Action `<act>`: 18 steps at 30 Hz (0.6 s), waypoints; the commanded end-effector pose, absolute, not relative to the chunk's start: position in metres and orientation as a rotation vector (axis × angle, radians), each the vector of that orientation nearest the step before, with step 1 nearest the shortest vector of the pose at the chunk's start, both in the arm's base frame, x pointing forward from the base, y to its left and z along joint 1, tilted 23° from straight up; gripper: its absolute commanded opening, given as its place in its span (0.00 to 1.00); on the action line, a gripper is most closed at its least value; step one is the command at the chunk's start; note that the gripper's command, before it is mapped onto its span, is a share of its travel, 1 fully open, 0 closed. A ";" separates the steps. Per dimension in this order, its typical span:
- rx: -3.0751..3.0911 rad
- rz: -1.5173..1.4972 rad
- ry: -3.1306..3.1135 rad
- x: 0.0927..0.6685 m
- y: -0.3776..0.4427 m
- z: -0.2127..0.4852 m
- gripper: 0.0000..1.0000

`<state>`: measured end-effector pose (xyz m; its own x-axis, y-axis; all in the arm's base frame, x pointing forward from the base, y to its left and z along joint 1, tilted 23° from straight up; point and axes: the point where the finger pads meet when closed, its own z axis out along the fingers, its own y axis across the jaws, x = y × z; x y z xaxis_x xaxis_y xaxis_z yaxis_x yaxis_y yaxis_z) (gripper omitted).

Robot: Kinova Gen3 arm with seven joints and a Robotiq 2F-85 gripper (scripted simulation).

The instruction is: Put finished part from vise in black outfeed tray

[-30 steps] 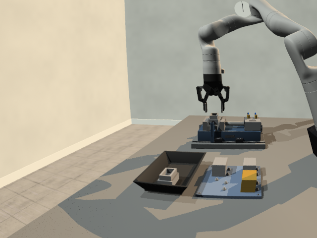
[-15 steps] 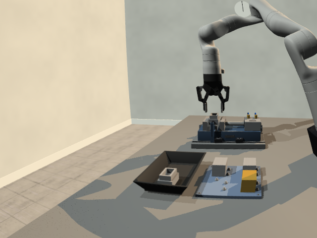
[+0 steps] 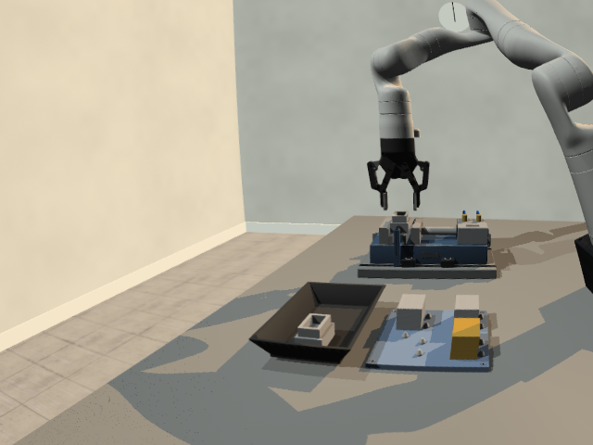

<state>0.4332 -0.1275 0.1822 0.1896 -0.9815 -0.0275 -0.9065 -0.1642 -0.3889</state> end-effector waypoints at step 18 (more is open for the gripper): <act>-2.152 -0.333 1.787 0.435 -0.127 0.179 0.67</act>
